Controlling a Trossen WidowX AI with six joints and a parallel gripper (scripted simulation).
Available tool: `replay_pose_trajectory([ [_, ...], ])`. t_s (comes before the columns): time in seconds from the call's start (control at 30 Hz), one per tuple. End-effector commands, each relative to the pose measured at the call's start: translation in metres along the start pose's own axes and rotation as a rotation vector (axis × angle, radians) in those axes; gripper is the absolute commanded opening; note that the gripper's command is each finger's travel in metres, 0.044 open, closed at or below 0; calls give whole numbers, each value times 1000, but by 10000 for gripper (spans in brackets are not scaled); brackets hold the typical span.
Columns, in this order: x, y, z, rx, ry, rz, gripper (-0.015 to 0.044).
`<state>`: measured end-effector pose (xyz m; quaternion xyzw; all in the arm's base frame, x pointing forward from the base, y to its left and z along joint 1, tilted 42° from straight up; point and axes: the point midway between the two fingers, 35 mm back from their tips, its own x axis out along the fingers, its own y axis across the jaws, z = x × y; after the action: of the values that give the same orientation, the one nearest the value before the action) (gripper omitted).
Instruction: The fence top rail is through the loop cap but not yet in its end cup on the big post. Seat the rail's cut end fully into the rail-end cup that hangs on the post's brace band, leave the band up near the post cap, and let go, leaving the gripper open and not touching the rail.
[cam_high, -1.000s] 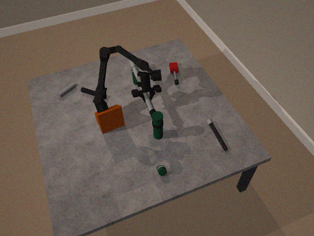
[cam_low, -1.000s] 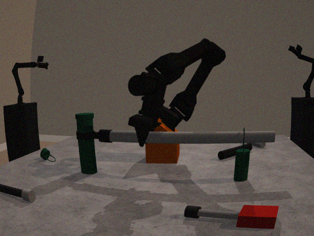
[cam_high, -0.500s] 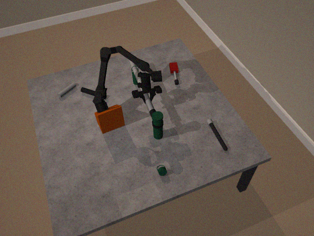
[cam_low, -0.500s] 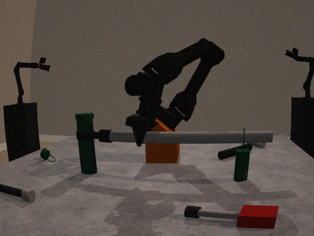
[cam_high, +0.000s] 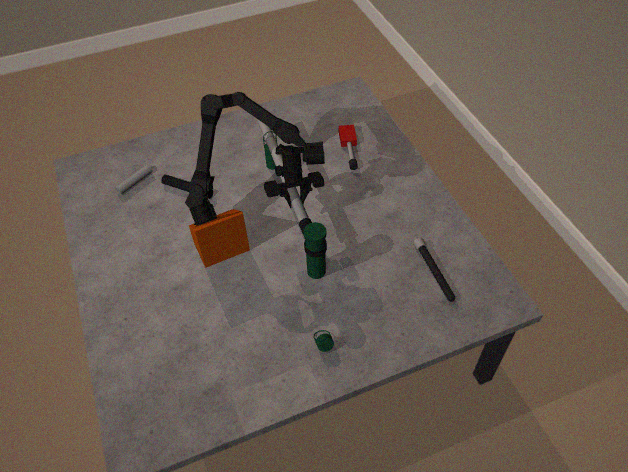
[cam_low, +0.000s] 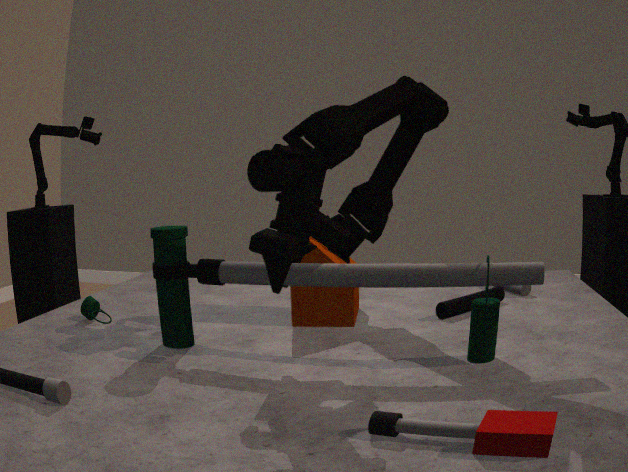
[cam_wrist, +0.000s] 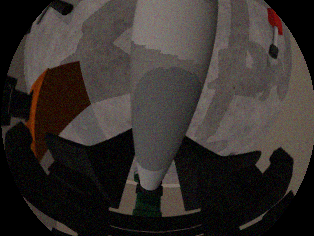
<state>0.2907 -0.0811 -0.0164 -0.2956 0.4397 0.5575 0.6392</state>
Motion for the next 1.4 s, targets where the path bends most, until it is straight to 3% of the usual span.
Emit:
replay_pose_trajectory([
  [0.0,0,0,0,0,0,0,79],
  [0.27,-3,0,2,0,0,0,289],
  [0.47,-32,0,18,0,0,0,440],
  [0.73,-49,1,25,-6,4,-7,440],
  [0.97,-95,5,26,-5,4,-6,440],
  [1.37,-95,5,26,-5,4,-6,440],
])
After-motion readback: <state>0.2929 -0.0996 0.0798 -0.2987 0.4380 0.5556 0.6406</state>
